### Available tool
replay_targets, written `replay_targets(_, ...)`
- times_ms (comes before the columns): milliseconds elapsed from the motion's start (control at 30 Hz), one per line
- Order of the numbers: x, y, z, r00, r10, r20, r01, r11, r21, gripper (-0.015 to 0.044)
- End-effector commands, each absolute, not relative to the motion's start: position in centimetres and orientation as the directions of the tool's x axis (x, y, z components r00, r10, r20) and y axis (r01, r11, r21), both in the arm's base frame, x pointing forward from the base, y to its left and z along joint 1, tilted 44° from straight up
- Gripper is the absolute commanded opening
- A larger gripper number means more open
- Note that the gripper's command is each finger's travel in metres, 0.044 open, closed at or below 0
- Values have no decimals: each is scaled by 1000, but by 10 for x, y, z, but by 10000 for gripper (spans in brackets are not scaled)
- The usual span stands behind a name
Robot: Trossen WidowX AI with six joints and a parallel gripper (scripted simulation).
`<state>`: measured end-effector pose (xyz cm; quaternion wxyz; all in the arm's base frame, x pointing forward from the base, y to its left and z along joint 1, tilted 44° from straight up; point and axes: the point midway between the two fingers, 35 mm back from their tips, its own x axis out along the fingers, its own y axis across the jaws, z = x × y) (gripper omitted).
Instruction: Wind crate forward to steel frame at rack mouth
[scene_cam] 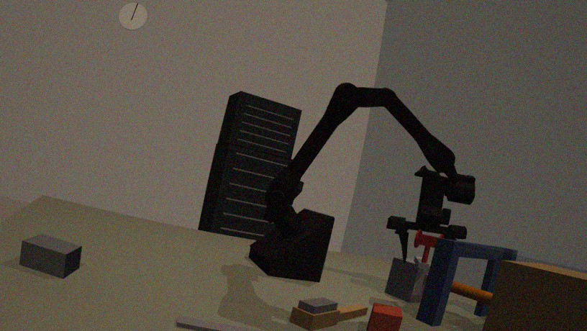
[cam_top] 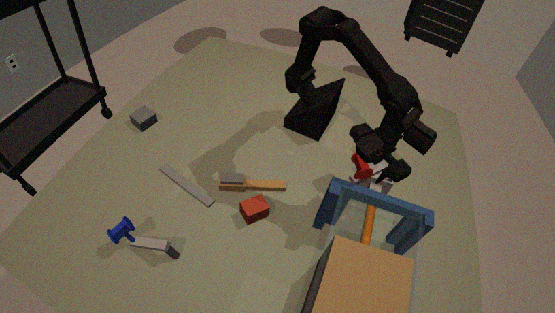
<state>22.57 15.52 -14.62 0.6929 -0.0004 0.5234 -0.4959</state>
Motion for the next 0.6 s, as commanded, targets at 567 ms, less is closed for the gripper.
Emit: replay_targets(567, 242, 242, -51, -129, -666, -734, 683, 477, -553, 440)
